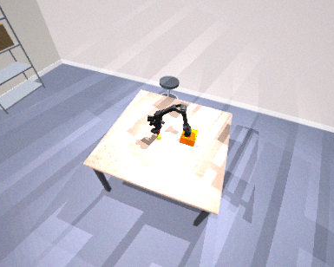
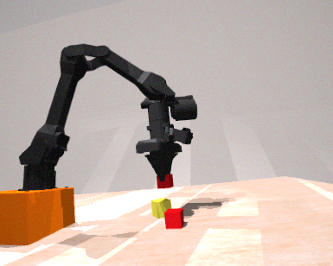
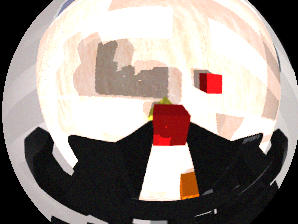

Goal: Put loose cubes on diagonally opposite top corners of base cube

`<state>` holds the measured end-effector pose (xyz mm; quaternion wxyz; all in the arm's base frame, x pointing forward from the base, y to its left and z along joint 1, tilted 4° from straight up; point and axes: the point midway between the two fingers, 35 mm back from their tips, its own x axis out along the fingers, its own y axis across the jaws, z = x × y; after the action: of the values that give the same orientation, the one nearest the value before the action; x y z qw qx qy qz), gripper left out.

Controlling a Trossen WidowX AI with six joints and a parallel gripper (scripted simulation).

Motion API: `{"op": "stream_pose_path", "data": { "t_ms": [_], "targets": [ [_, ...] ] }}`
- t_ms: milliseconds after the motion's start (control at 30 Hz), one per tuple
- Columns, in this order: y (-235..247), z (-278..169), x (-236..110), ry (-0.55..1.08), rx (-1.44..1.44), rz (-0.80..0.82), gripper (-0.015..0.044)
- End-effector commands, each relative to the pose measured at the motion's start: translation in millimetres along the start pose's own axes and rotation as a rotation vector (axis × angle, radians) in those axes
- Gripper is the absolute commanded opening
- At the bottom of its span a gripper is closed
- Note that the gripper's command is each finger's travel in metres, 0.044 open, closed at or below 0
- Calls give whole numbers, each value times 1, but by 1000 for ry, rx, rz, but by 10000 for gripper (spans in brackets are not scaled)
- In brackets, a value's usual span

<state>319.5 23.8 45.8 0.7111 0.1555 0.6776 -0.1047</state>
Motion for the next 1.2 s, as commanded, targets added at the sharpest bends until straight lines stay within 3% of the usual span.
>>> {"op": "stream_pose_path", "data": {
  "t_ms": [0,533,1167],
  "targets": [
    [0,0,1,0,12,-3,105],
    [0,0,27,0,17,-3,105],
    [0,0,29,0,13,-3,105]
  ]
}}
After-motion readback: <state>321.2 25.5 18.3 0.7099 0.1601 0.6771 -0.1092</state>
